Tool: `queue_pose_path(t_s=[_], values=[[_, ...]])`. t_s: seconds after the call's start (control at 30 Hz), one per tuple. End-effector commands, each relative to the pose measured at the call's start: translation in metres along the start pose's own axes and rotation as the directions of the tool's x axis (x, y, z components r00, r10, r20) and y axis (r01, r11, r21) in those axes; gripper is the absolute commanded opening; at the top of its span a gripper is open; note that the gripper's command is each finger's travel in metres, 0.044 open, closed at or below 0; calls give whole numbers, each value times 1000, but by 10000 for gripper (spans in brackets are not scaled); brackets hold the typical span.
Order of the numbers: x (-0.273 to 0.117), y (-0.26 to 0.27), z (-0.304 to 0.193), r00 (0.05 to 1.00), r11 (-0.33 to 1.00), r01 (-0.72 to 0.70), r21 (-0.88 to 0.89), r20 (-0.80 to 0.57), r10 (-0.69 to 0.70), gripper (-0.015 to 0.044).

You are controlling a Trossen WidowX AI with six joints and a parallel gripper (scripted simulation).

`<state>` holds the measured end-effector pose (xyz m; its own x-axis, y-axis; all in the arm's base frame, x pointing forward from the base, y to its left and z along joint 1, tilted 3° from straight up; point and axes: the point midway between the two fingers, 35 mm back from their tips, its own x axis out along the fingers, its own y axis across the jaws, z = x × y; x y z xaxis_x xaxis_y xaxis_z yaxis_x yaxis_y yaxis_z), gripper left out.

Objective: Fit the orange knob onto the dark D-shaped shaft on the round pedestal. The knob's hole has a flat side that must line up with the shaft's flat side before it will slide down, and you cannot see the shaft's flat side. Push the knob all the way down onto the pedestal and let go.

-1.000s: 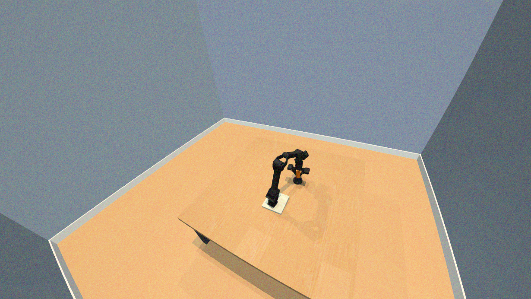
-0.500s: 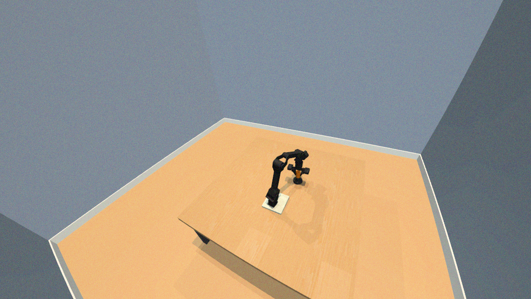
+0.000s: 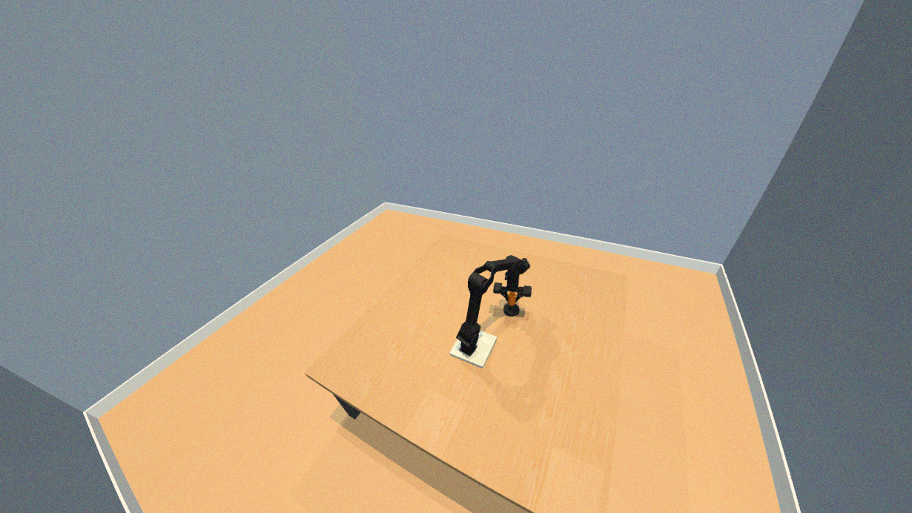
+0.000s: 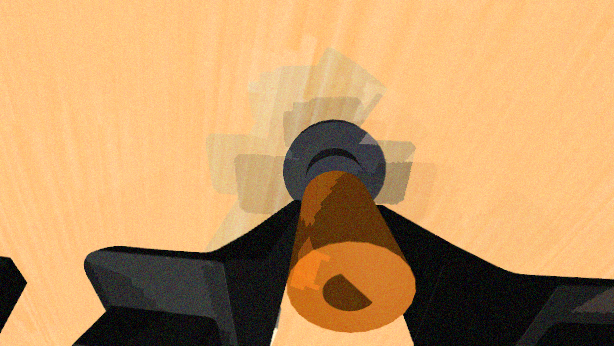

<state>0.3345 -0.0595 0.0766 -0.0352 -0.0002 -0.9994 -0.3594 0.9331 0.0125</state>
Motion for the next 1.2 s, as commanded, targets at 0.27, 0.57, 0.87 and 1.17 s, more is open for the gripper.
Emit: queue_pose_path(t_s=[0.27, 0.57, 0.87, 1.17], values=[[3, -3, 4, 1000, 999, 6, -36, 4, -6, 0], [3, -4, 5, 1000, 999, 6, -36, 4, -6, 0], [-2, -2, 3, 1000, 998, 6, -62, 4, -5, 0], [-1, 0, -1, 1000, 970, 6, -243, 4, -5, 0]])
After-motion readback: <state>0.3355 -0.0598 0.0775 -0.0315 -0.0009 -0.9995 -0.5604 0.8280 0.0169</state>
